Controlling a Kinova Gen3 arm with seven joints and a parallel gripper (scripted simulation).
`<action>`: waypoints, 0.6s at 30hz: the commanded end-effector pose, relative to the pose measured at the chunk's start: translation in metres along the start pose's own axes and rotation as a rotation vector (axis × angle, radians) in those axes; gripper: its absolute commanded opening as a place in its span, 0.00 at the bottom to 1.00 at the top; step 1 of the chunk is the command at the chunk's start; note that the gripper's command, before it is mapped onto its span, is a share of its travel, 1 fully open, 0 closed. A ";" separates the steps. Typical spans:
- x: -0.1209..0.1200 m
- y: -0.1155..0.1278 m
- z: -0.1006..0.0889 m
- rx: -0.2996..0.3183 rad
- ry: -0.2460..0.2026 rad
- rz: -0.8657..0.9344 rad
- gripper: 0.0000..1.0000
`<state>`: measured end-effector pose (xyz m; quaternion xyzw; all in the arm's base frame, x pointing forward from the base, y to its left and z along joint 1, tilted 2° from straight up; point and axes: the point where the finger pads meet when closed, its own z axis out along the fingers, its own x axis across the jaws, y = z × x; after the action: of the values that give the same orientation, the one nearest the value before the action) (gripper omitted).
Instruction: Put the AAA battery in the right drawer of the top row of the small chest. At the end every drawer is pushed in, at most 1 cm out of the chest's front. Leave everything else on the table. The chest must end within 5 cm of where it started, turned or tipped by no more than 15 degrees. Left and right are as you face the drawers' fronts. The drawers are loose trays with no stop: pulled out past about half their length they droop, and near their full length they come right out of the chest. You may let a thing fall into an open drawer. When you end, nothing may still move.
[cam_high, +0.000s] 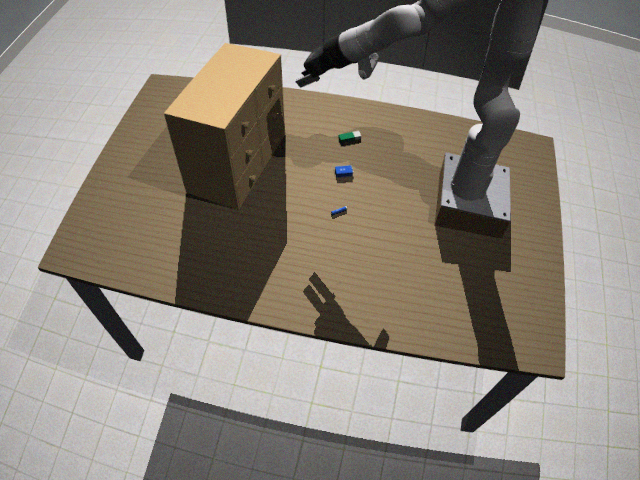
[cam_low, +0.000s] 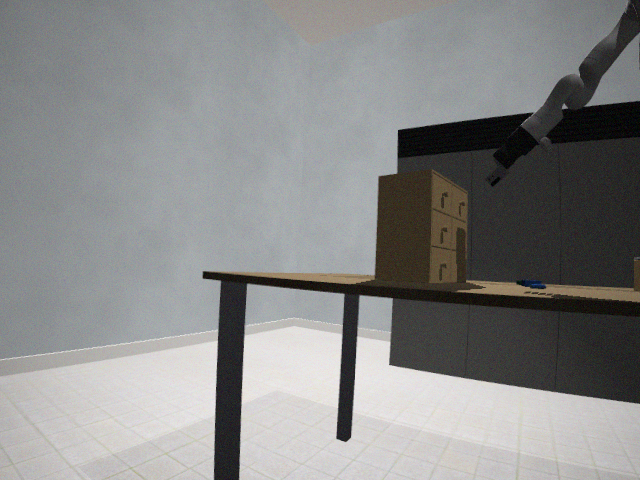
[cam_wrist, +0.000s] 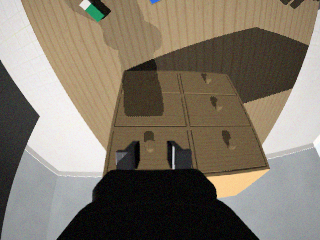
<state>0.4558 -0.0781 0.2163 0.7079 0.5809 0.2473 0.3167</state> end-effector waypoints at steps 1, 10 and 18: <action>-0.006 0.001 0.007 -0.013 0.001 0.010 0.67; -0.005 -0.002 0.029 -0.016 0.003 0.010 0.67; -0.006 -0.004 0.051 -0.017 0.000 0.007 0.67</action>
<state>0.4836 -0.0790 0.1893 0.6997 0.5850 0.2546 0.3216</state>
